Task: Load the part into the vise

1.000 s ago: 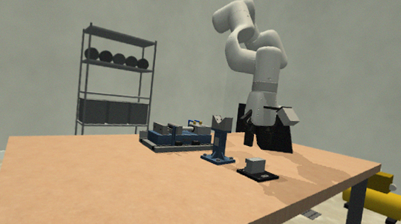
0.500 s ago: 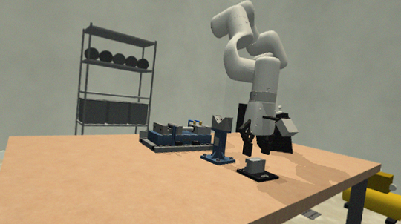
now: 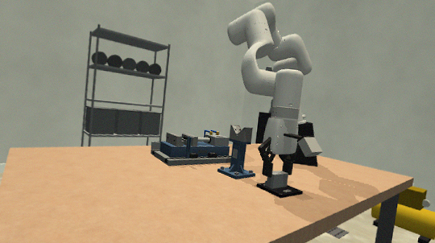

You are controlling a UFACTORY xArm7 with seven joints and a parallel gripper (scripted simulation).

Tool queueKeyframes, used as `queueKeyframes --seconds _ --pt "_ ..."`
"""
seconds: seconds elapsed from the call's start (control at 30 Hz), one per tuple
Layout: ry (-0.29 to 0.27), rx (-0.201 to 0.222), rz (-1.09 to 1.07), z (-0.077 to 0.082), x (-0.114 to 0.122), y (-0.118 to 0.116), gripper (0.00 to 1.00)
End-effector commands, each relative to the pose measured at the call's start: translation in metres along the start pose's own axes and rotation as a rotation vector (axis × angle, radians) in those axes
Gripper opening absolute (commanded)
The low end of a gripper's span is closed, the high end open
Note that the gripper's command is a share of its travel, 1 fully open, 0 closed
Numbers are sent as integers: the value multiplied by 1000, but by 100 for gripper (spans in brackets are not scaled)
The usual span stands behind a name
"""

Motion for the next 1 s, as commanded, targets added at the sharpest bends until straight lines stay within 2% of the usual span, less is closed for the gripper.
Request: queueKeyframes --seconds 0.0,0.33,0.97 --pt "3 2 0 -3 -1 1 89" --pt "3 2 0 -10 -1 1 89" --pt "3 2 0 -13 -1 1 89"
Point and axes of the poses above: the point where the finger pads meet when closed, its own z axis back along the fingers, its own y axis across the jaws, x = y × z, the point moved 9 cm from there along z, back along the fingers, and after that the axes turned 11 degrees about -z, right-handed, at the moved point
